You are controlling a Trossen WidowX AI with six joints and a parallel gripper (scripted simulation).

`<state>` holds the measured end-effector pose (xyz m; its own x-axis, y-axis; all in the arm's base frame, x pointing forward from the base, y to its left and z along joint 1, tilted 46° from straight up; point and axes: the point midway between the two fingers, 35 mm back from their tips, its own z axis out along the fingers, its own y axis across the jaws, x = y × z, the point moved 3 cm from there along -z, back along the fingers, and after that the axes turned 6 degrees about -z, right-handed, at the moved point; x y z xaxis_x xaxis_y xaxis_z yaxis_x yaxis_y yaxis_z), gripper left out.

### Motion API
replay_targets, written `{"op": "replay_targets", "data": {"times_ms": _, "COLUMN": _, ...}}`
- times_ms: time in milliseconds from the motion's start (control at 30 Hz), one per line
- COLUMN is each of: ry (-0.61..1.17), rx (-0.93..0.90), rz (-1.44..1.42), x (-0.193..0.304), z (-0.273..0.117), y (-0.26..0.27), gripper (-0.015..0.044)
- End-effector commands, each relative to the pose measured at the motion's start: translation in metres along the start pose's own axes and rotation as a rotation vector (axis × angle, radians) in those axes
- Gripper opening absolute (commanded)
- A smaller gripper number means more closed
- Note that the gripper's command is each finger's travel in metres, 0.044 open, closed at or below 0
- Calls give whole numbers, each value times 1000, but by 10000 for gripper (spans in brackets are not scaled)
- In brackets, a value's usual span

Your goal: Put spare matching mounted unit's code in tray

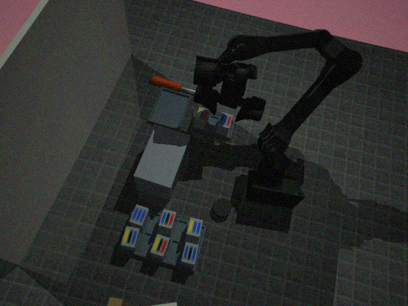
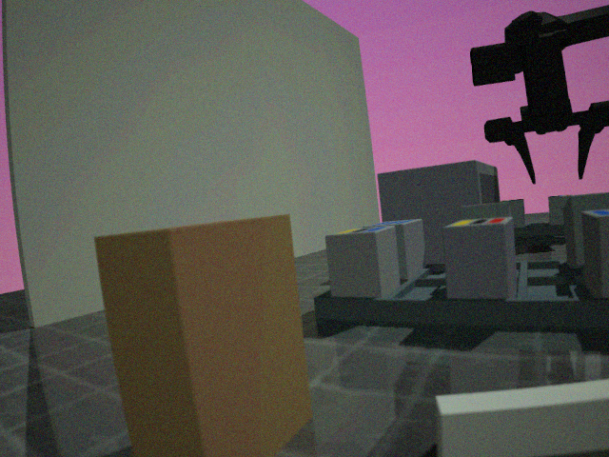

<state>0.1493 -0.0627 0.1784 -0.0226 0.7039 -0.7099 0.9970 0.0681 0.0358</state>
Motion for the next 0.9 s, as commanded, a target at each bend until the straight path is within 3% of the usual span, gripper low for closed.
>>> {"op": "replay_targets", "data": {"times_ms": 0, "ry": 2, "rx": 2, "rz": -1, "x": 0, "z": 8, "y": -1, "gripper": 300}}
{"op": "replay_targets", "data": {"times_ms": 867, "ry": -15, "rx": -1, "rz": 1, "x": -3, "z": 50, "y": -3, "gripper": 300}}
